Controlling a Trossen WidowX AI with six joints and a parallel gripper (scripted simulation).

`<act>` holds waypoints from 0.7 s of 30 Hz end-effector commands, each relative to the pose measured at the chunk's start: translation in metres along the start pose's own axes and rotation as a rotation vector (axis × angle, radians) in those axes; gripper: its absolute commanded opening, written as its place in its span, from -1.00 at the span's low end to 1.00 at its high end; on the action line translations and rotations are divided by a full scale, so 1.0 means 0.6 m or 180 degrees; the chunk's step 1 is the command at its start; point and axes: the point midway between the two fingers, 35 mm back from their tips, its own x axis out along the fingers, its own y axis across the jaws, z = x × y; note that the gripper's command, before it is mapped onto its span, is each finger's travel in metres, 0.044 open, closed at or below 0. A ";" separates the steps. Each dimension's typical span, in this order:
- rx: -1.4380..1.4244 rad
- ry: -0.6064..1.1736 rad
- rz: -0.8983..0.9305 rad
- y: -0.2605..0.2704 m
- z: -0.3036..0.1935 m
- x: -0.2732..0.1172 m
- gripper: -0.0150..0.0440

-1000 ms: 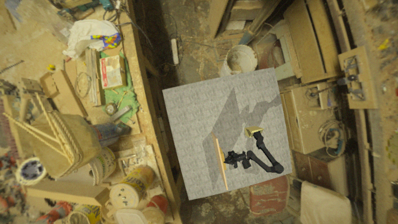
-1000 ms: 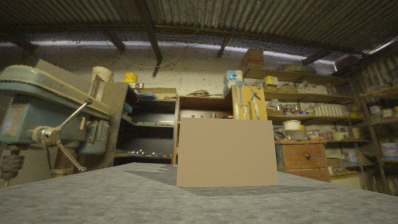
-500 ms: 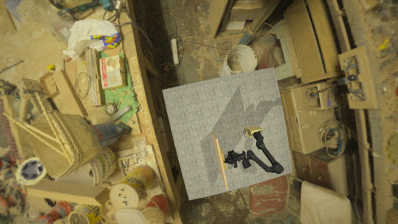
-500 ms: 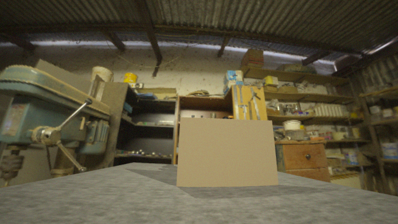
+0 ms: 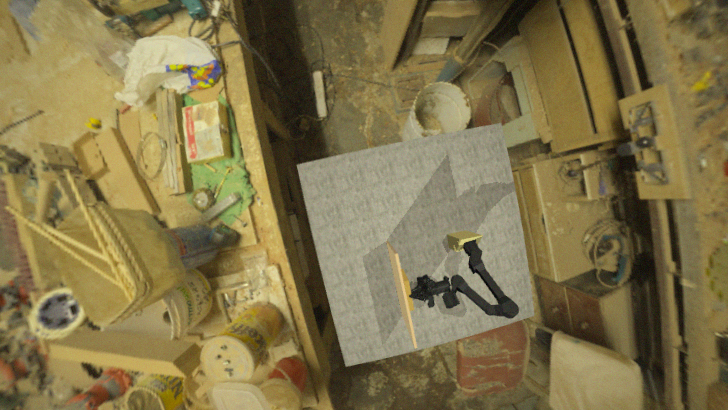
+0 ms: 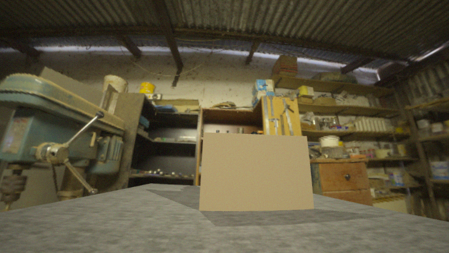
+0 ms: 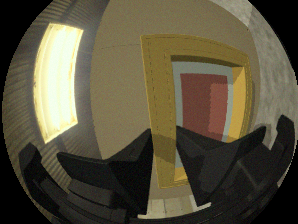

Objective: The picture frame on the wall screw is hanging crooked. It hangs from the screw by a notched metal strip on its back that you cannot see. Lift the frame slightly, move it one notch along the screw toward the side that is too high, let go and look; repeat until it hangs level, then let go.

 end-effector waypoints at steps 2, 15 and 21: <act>0.0019 -0.0007 0.0038 0.005 0.002 0.000 -0.49; 0.0020 -0.0007 0.0038 -0.001 0.002 0.000 -0.49; 0.0020 -0.0007 0.0038 -0.004 0.001 0.000 -0.49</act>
